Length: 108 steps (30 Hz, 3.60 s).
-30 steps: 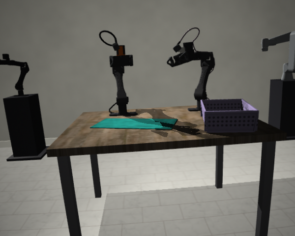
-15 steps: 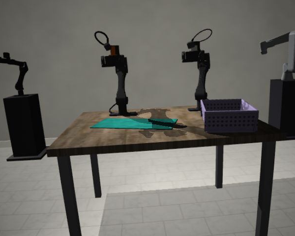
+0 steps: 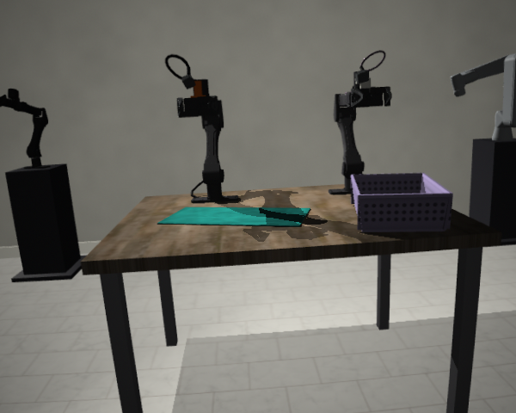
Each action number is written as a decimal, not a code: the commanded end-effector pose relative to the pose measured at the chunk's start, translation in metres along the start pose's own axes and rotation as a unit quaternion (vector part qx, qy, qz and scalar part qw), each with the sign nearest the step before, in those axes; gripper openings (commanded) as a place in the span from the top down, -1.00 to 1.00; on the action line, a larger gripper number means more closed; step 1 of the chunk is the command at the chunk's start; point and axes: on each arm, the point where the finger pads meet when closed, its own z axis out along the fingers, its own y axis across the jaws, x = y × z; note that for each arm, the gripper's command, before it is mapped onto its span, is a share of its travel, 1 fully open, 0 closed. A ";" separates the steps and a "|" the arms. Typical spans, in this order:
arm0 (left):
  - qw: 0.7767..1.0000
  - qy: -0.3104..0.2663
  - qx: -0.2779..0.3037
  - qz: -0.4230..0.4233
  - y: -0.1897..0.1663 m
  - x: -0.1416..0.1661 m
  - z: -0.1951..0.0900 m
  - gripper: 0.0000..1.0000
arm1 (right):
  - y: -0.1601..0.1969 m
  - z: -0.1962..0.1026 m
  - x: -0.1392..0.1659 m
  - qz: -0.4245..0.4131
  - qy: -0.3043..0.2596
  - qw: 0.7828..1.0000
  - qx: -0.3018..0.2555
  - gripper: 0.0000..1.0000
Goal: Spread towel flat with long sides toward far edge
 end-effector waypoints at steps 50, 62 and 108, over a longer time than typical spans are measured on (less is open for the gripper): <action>0.793 0.591 0.134 0.066 -0.194 0.260 -0.062 0.32 | 0.215 0.071 0.231 -0.255 0.353 0.795 -0.422 0.32; 0.730 0.664 0.141 0.078 -0.235 0.339 -0.083 0.32 | 0.269 0.088 0.293 -0.307 0.427 0.684 -0.505 0.32; 0.732 0.662 0.138 0.082 -0.242 0.390 -0.085 0.32 | 0.299 0.109 0.368 -0.321 0.447 0.648 -0.527 0.32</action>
